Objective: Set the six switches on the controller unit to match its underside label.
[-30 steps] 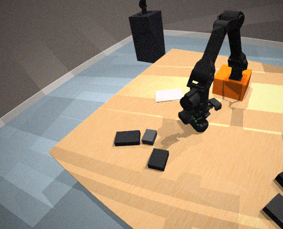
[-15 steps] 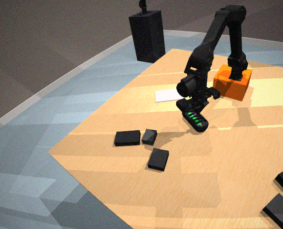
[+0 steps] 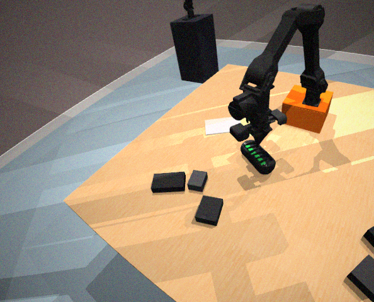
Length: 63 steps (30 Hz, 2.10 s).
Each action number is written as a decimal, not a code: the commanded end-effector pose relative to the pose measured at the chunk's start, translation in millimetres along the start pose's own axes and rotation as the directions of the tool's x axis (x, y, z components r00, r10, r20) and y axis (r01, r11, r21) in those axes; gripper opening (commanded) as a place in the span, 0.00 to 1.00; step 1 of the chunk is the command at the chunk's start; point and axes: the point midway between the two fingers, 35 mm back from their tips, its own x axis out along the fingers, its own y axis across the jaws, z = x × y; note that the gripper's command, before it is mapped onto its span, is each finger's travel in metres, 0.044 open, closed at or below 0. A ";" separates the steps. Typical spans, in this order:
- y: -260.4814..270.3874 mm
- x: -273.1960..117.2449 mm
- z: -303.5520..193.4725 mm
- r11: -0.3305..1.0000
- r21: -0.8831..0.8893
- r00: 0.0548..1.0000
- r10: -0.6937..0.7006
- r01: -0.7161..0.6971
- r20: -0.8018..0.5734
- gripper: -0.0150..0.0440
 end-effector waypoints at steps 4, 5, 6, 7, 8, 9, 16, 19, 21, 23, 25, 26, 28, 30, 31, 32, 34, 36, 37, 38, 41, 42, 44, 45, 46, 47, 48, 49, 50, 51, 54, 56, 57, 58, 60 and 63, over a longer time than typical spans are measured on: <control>-0.9 0.6 0.6 1.000 -0.002 1.000 -0.002 0.002 0.001 0.25; -1.4 0.9 1.0 1.000 -0.005 1.000 -0.002 0.002 0.002 0.25; -1.4 0.9 1.0 1.000 -0.005 1.000 -0.002 0.002 0.002 0.25; -1.4 0.9 1.0 1.000 -0.005 1.000 -0.002 0.002 0.002 0.25; -1.4 0.9 1.0 1.000 -0.005 1.000 -0.002 0.002 0.002 0.25; -1.4 0.9 1.0 1.000 -0.005 1.000 -0.002 0.002 0.002 0.25; -3.5 2.4 0.7 1.000 -0.005 1.000 0.007 -0.007 0.002 0.25; -13.2 8.8 -0.1 0.999 -0.006 0.999 0.048 -0.048 0.004 0.25; -20.5 13.3 -0.4 0.997 -0.006 0.997 0.077 -0.077 0.005 0.25; -28.1 17.8 -0.4 0.994 -0.006 0.994 0.106 -0.106 0.005 0.25; -35.9 22.2 -0.2 0.991 -0.006 0.991 0.135 -0.135 0.004 0.25; -40.0 24.3 0.0 0.989 -0.006 0.989 0.149 -0.149 0.003 0.25; -48.2 28.6 0.6 0.984 -0.005 0.984 0.178 -0.178 0.002 0.25; -53.6 31.4 1.2 0.981 -0.005 0.981 0.196 -0.196 0.000 0.25; -54.3 31.7 1.3 0.980 -0.004 0.980 0.198 -0.198 0.000 0.25; -54.3 31.7 1.3 0.980 -0.004 0.980 0.198 -0.198 0.000 0.25; -54.3 32.0 1.3 0.980 -0.004 0.980 0.198 -0.198 0.000 0.25; -54.2 33.7 1.2 0.980 -0.004 0.980 0.198 -0.198 0.000 0.25; -54.1 34.9 1.2 0.980 -0.004 0.980 0.198 -0.198 0.000 0.25; -54.0 36.5 1.1 0.980 -0.004 0.980 0.198 -0.198 0.000 0.25; -53.6 42.3 1.0 0.980 -0.005 0.980 0.198 -0.198 0.000 0.25; -53.6 44.3 0.9 0.980 -0.005 0.980 0.198 -0.198 0.000 0.25; -53.5 48.3 0.9 0.980 -0.005 0.980 0.198 -0.198 0.000 0.25; -53.4 50.3 0.9 0.980 -0.005 0.980 0.198 -0.198 0.000 0.25; -53.4 52.3 0.9 0.980 -0.005 0.980 0.198 -0.198 0.000 0.25; -53.5 54.2 0.9 0.980 -0.005 0.980 0.198 -0.198 0.000 0.25; -53.5 56.2 0.9 0.980 -0.005 0.980 0.198 -0.198 0.000 0.25; -53.5 58.2 0.9 0.980 -0.005 0.980 0.198 -0.198 0.000 0.25; -53.6 60.1 0.9 0.980 -0.005 0.980 0.198 -0.198 0.000 0.25; -53.7 62.1 0.9 0.980 -0.005 0.980 0.198 -0.198 0.000 0.25; -54.0 67.9 1.0 0.980 -0.005 0.980 0.198 -0.198 0.001 0.25; -54.4 71.8 1.1 0.980 -0.005 0.980 0.198 -0.198 0.001 0.25; -54.5 73.7 1.1 0.980 -0.005 0.980 0.198 -0.198 0.001 0.25; -54.7 75.6 1.2 0.980 -0.005 0.980 0.198 -0.198 0.001 0.25; -54.9 77.6 1.3 0.980 -0.005 0.980 0.198 -0.198 0.001 0.25; -52.4 69.4 -0.3 0.979 -0.009 0.980 0.201 -0.201 -0.004 0.25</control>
